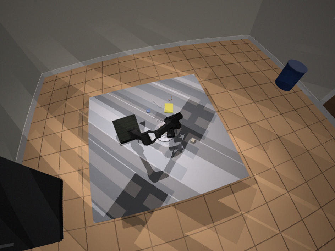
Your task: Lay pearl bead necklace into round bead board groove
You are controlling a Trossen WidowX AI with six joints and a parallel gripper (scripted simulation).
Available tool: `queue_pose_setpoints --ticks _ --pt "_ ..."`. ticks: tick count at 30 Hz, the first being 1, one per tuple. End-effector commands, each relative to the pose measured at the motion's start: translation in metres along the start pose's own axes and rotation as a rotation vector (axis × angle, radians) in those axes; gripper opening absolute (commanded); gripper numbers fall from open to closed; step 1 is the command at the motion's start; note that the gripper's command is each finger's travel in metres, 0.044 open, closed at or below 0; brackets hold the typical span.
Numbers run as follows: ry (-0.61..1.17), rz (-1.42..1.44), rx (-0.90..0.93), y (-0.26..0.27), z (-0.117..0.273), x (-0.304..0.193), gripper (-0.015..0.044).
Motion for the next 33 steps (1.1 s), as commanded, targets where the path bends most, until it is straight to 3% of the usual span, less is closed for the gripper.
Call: queue_pose_setpoints --ticks 1,32,33 --pt "0.001 0.021 -0.007 0.001 -0.002 0.002 0.012" --pt "0.0 0.021 -0.008 0.001 -0.04 0.002 0.012" --pt "0.003 0.011 -0.003 0.0 -0.038 0.003 0.0094"
Point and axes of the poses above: the point midway between the two fingers, 35 mm back from their tips, its own z axis back along the fingers, its own y axis across the jaws, x = y × z, the point moved 8 cm from there along z, back along the fingers, and after that the axes turned 15 degrees about -z, right-handed, at the moved point
